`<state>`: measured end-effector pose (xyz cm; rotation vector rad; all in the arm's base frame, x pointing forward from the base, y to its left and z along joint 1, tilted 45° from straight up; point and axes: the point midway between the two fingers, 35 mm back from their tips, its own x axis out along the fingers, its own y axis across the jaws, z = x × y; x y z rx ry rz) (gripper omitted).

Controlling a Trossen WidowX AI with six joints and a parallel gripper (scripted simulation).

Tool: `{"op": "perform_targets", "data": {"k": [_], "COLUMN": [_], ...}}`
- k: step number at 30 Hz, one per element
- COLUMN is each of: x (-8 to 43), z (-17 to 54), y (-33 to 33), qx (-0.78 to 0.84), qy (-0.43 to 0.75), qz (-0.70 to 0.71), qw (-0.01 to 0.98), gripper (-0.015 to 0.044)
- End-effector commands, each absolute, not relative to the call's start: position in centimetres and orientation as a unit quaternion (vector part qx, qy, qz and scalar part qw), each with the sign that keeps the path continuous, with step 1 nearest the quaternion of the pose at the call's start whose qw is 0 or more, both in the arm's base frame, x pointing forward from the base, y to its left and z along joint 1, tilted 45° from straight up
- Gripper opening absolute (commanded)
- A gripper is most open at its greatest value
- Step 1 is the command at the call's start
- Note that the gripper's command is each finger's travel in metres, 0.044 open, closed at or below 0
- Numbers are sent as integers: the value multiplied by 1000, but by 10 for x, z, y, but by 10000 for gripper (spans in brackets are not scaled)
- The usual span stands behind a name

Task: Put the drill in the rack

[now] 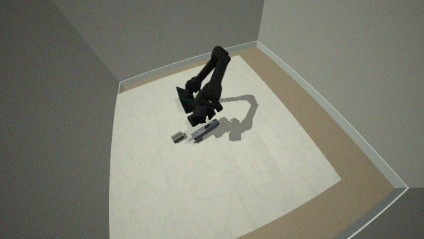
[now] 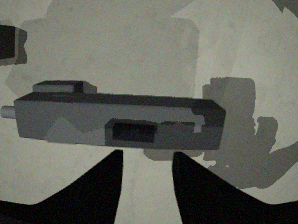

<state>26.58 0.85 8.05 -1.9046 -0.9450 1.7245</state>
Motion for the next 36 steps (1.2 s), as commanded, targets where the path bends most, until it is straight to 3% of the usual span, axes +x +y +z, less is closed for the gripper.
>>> {"op": "perform_targets", "data": {"k": [1,9,24,36], "x": [270,272,291,298], "z": [113,111,58,33], "y": [-26,-27,-45,-51], "qx": [-689,-698,-641,-516], "qy": [-335,-353,-656,-690], "qz": [612,598,218,18], "qw": [197,175,-334,-507], "gripper": [236,440,440,440]}}
